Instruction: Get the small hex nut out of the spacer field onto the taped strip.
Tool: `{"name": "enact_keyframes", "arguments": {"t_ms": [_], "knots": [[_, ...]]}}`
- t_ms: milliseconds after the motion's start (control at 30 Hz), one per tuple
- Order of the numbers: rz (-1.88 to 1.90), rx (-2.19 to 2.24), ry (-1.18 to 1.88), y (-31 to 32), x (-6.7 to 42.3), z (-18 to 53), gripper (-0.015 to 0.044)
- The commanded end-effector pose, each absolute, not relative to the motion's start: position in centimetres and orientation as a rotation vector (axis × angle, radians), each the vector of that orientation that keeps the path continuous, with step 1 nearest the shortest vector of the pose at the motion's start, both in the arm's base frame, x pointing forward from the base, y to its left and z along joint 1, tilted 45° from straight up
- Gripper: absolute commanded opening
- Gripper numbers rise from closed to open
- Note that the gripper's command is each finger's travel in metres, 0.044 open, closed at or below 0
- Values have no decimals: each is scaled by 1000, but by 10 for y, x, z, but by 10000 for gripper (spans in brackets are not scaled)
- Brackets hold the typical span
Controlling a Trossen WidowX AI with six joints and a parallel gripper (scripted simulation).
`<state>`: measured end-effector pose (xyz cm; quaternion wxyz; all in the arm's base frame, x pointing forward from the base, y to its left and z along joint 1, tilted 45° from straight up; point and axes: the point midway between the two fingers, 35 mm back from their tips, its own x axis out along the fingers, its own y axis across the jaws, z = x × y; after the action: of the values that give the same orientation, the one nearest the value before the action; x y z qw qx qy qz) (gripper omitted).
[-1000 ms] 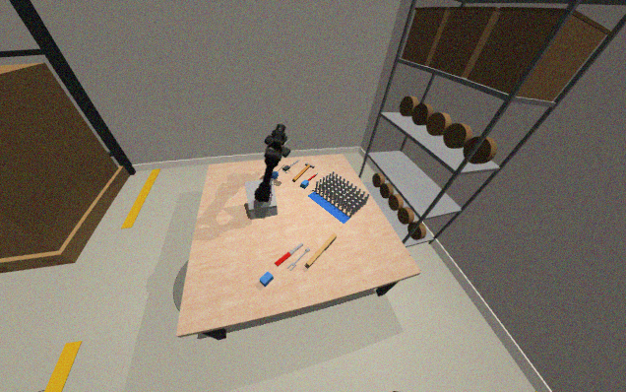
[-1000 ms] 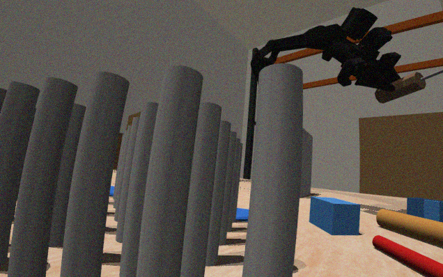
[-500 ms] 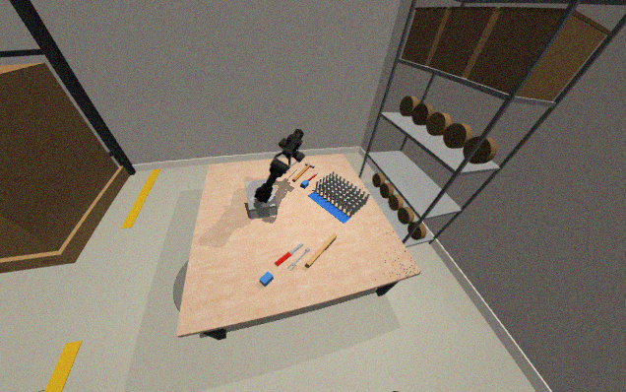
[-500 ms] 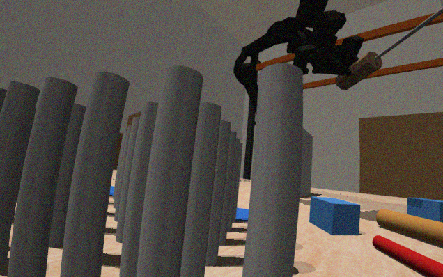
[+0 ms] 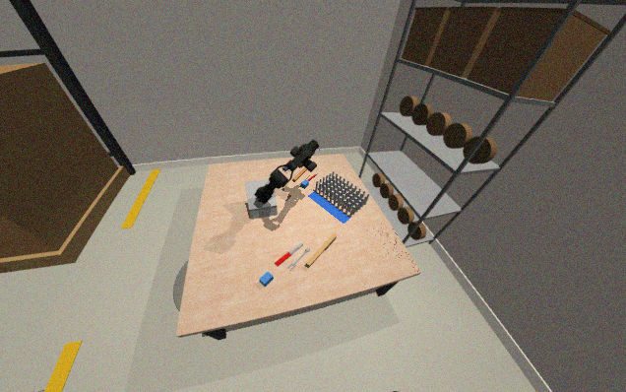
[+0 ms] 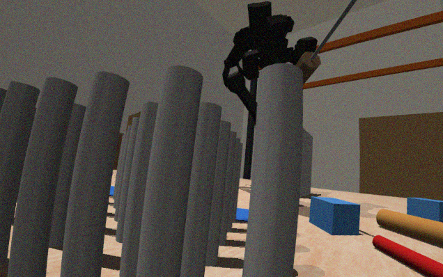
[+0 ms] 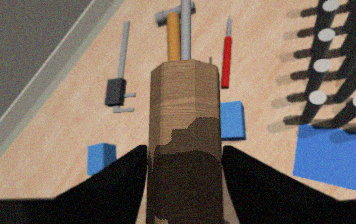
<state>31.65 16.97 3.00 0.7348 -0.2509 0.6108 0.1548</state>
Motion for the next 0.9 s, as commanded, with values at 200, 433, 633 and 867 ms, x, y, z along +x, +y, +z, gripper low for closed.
{"name": "enact_keyframes", "arguments": {"t_ms": [200, 433, 633, 867], "knots": [[289, -573, 1305, 104, 331, 69, 0], [242, -581, 1290, 59, 331, 94, 0], [198, -592, 1282, 21, 325, 114, 0], [143, -608, 1277, -21, 312, 136, 0]]}}
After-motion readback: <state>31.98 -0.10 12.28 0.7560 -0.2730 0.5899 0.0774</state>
